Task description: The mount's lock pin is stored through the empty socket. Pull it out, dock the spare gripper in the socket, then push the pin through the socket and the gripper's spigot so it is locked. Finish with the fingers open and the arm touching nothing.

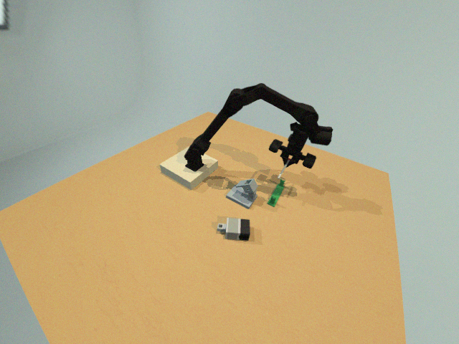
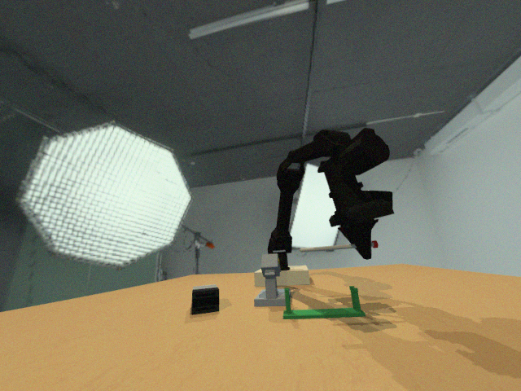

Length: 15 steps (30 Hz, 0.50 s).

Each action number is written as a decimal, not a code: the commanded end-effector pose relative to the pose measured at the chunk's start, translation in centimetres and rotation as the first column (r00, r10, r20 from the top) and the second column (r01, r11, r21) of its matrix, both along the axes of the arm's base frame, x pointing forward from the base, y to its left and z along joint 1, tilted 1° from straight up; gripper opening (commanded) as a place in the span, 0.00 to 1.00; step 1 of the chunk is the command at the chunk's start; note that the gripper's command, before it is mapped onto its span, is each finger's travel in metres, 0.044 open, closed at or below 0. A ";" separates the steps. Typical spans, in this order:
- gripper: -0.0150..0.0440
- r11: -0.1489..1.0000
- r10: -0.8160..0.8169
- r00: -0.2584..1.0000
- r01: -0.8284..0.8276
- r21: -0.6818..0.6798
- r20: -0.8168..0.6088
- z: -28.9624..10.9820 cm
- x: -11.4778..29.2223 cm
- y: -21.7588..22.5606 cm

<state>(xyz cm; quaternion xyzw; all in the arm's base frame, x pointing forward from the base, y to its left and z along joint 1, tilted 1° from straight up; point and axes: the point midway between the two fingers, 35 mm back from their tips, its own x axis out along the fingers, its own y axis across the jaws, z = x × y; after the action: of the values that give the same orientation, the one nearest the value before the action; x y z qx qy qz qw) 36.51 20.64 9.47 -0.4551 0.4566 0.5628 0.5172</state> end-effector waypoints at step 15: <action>0.25 1.000 0.007 1.000 -0.007 0.002 0.005 -1.5 1.0 0.3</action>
<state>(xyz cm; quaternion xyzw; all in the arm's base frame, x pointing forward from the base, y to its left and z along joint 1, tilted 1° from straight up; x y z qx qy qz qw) 37.65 21.03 8.54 -0.4571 0.4526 0.5622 0.5197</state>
